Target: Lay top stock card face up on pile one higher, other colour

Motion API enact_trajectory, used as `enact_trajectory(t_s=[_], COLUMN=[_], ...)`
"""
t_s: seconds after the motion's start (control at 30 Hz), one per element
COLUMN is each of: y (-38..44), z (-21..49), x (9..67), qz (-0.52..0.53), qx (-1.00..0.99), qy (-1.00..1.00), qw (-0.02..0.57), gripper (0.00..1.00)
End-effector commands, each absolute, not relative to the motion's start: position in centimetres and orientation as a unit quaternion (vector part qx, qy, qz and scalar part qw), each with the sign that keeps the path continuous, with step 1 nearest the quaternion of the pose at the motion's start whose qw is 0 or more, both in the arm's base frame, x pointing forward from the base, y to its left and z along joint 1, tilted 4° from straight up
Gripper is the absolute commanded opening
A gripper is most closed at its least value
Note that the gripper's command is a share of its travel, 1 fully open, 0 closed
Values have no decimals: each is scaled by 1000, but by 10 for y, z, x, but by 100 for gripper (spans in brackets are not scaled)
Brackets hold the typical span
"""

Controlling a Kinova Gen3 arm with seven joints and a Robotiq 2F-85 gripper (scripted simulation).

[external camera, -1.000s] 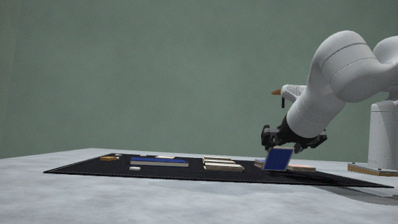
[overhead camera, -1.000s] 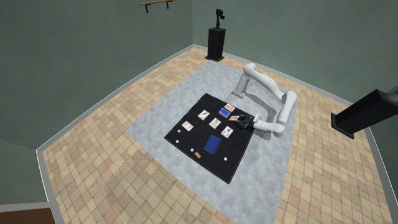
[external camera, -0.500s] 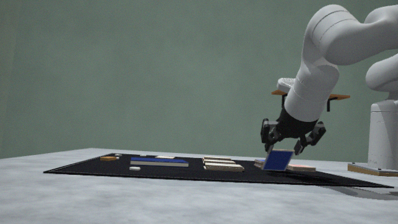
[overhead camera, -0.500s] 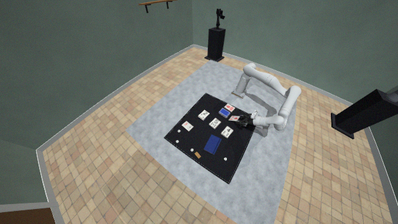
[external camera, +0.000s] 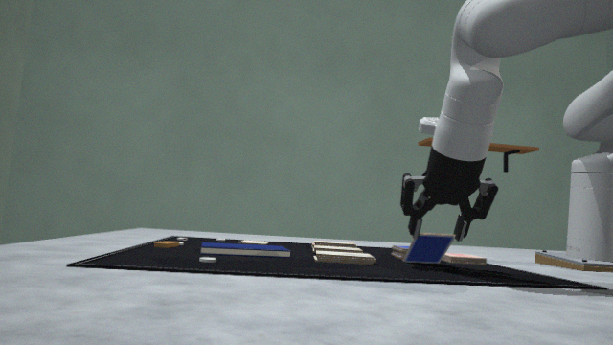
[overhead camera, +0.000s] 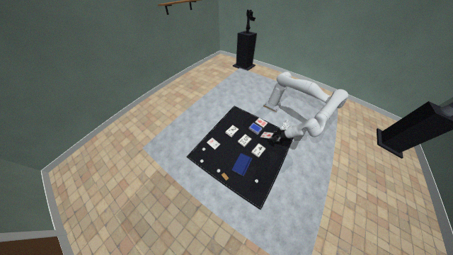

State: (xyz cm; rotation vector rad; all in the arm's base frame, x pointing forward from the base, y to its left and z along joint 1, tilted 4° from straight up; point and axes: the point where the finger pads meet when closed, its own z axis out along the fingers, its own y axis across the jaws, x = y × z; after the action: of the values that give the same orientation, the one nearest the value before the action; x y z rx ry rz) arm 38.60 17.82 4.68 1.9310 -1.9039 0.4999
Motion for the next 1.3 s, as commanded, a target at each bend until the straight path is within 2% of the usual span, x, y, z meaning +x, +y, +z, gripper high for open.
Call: enact_trajectory(t_s=[0.0,0.3,1.27], y=[177,177,175], z=[53,50,42], x=[385,385,385], qz=[153,87,-52], qx=[687,698,702], qy=[-691,-703,-709], qw=[166,100,-40], gripper=[71,71,71])
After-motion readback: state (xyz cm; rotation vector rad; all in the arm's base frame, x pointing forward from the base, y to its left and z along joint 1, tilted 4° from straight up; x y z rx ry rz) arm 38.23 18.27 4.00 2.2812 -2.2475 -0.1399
